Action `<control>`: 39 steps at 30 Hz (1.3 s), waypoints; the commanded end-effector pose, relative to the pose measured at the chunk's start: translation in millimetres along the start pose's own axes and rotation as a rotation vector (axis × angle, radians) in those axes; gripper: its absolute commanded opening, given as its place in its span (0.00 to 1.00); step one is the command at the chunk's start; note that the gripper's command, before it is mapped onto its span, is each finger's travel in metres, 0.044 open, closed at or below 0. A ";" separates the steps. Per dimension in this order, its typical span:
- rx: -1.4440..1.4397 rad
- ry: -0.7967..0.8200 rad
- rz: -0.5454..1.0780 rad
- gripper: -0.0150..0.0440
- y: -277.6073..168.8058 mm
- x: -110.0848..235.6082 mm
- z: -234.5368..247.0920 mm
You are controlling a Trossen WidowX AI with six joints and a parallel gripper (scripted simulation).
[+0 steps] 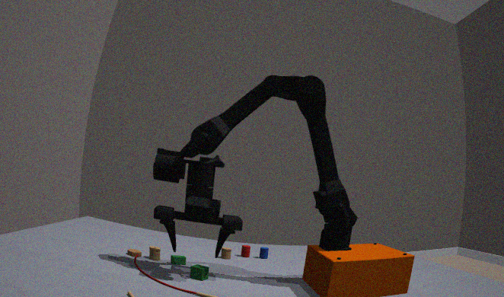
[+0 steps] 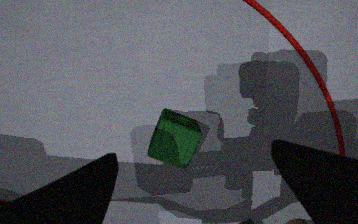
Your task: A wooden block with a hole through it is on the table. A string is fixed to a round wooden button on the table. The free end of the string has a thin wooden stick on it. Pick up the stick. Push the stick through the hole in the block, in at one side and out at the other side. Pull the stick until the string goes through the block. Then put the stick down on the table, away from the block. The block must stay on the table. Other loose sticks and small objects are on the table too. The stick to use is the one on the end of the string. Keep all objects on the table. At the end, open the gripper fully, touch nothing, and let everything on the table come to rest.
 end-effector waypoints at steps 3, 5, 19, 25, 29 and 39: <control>0.002 0.006 0.005 1.00 -1.2 -0.5 2.5; 0.002 0.006 0.005 1.00 -1.2 -0.5 2.5; -0.002 0.001 0.001 0.67 -0.8 0.1 0.9; -0.002 0.001 0.001 0.62 -0.8 0.1 0.9; -0.002 0.001 0.001 0.45 -0.8 0.1 0.9; -0.002 0.001 0.001 0.25 -0.8 0.1 0.9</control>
Point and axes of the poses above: the point midway between the two fingers, 35 mm back from their tips, its own x axis back along the fingers, its own z axis across the jaws, y = z × x, the point moved 6 cm from there along x, back along the fingers, and after that the axes turned 12 degrees about x, right-handed, at the moved point
